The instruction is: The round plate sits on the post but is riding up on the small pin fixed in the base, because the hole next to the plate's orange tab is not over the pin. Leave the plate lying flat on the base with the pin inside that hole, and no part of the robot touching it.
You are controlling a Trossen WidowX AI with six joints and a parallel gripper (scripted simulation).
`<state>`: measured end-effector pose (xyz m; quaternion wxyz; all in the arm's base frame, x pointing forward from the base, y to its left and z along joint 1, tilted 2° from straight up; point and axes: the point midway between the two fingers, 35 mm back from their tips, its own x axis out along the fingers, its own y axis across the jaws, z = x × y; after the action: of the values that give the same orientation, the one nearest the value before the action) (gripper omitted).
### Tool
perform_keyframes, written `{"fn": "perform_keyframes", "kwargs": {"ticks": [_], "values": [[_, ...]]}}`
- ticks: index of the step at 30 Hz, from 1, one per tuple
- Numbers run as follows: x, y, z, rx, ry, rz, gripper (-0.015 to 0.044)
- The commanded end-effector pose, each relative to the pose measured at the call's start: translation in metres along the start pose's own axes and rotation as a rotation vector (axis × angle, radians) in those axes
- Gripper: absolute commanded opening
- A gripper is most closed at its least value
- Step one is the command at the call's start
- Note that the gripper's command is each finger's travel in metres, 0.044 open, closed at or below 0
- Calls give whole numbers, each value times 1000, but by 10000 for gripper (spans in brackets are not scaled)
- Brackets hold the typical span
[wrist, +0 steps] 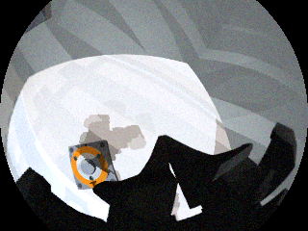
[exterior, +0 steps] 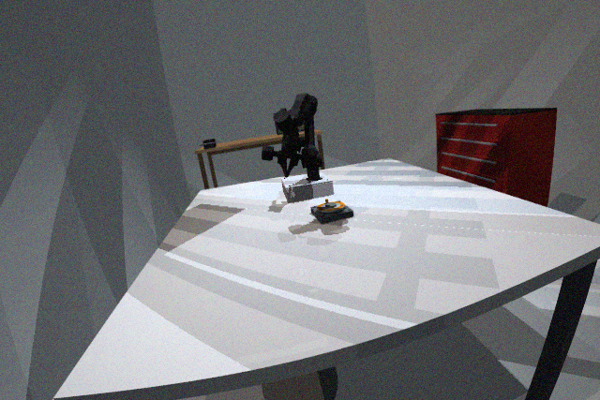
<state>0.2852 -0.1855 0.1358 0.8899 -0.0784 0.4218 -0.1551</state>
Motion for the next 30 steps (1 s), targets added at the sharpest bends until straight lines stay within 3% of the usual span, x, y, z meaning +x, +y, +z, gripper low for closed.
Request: {"fn": "perform_keyframes", "kwargs": {"ticks": [1, 8, 17, 30], "values": [[12, 71, -35, 31, 314, 202, 0], [-6, 131, -79, 3, 692, 311, 0], [-7, 134, -80, 3, 692, 311, 0], [28, 147, -110, 3, 692, 311, 0]]}}
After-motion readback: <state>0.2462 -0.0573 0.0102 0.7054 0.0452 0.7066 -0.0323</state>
